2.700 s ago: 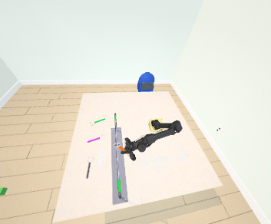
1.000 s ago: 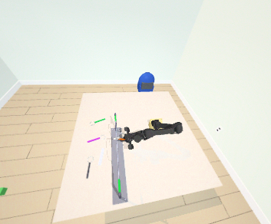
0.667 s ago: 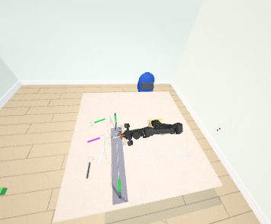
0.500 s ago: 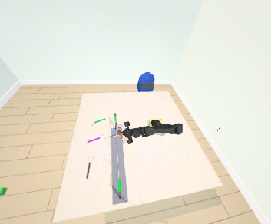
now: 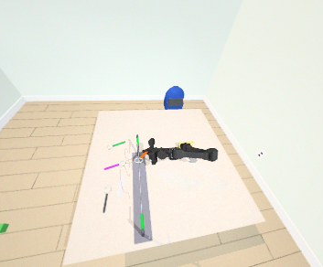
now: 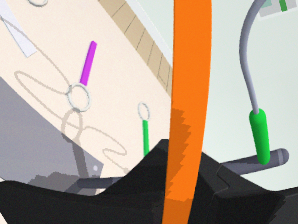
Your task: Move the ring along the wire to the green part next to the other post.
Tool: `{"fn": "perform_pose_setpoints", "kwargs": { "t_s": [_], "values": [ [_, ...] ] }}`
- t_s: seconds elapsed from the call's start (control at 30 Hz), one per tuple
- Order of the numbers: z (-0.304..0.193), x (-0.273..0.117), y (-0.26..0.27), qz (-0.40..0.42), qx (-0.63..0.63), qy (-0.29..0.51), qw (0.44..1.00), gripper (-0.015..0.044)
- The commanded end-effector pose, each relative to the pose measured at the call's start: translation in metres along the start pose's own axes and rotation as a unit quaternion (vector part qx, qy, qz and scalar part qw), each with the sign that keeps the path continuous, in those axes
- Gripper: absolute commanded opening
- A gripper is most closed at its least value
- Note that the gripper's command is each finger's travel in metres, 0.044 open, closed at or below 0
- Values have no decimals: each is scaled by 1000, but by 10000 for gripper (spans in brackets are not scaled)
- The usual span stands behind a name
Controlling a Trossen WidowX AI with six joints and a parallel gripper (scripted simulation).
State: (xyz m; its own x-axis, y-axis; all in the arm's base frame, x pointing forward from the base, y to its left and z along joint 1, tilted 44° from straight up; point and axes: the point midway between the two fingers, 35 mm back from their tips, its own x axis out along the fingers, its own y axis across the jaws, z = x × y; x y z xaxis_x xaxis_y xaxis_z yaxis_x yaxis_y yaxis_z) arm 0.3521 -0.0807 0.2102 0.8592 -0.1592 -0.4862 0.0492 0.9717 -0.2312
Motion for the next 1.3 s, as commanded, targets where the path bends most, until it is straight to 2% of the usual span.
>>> {"fn": "perform_pose_setpoints", "kwargs": {
  "t_s": [0.0,0.67,1.27],
  "values": [
    [3,-3,-17,-28,-47,5,999,-150],
    [24,-23,-82,-142,-248,30,958,-150],
    [46,-39,-108,-188,-329,41,924,-150]
  ]
}}
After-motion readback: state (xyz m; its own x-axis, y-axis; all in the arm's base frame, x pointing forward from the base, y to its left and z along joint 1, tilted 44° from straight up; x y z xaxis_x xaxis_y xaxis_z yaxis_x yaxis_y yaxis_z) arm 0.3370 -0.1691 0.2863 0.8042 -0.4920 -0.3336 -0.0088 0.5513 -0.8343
